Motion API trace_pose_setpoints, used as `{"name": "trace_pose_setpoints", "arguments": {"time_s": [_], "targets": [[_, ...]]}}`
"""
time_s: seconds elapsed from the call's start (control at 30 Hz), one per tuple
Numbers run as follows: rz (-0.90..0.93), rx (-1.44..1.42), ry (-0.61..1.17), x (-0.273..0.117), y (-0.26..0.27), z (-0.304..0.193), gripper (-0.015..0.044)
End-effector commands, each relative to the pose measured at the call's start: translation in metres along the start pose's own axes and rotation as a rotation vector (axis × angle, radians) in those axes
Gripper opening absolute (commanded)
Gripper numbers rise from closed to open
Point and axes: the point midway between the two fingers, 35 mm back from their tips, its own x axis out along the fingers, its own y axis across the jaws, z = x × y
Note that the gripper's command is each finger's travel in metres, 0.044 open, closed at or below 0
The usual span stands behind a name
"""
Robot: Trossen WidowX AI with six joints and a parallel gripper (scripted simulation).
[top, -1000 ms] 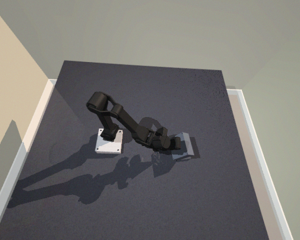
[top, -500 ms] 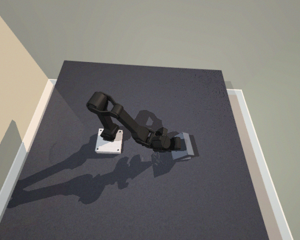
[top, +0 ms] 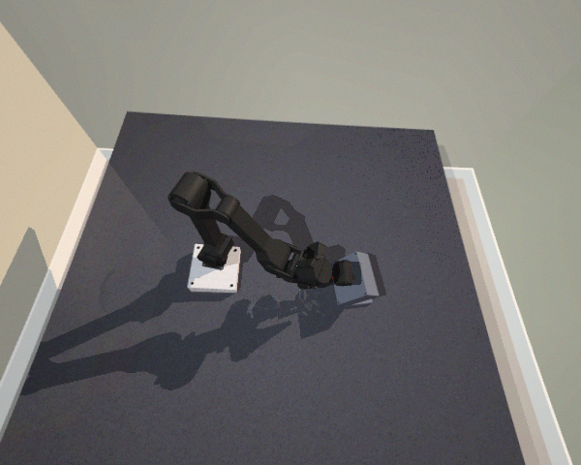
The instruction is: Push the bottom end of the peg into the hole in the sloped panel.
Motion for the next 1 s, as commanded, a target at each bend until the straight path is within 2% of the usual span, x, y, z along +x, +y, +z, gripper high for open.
{"name": "trace_pose_setpoints", "arguments": {"time_s": [0.0,0.97], "targets": [[-0.003,-0.005,-0.001,-0.005,-0.002,0.000,0.0440],[0.007,-0.002,0.002,-0.040,-0.005,-0.006,0.0440]]}}
